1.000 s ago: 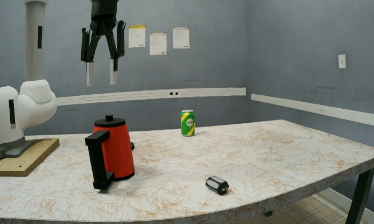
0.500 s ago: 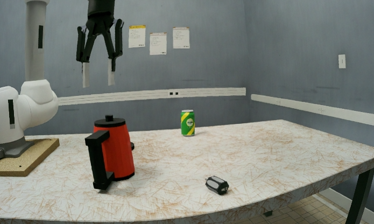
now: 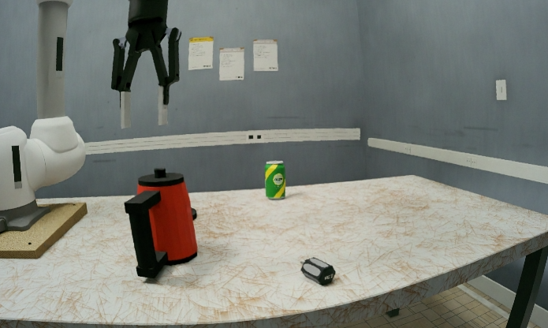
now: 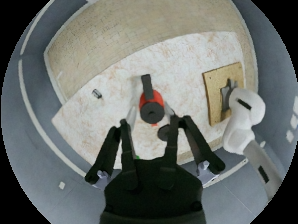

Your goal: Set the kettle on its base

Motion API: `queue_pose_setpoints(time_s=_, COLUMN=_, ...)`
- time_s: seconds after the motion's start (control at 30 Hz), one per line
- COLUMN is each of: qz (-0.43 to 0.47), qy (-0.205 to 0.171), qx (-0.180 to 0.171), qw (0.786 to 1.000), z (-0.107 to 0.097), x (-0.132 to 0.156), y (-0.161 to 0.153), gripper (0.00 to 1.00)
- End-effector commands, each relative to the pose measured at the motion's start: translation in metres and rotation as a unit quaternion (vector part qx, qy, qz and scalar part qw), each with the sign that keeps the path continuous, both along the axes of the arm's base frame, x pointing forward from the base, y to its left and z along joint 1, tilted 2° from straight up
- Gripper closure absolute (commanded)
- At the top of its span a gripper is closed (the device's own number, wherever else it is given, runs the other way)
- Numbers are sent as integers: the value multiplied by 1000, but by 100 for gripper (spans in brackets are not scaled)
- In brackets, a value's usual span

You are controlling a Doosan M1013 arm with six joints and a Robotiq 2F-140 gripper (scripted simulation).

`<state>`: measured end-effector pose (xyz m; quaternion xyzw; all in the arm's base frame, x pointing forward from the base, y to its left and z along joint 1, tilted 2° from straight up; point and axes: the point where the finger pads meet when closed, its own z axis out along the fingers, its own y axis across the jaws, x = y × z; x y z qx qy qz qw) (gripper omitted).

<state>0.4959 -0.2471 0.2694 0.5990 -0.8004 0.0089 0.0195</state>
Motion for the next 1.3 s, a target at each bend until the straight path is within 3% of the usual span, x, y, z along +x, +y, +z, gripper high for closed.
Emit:
queue_pose_setpoints(time_s=0.0, qz=0, qy=-1, qx=0, qw=1000, z=1, x=0, y=0, gripper=48)
queue_pose_setpoints(time_s=1.03, qz=0, qy=-1, qx=0, qw=1000, z=-2, x=0, y=0, gripper=48)
queue_pose_setpoints(time_s=1.27, qz=0, qy=-1, qx=0, qw=1000, z=-19, x=0, y=-1, gripper=48)
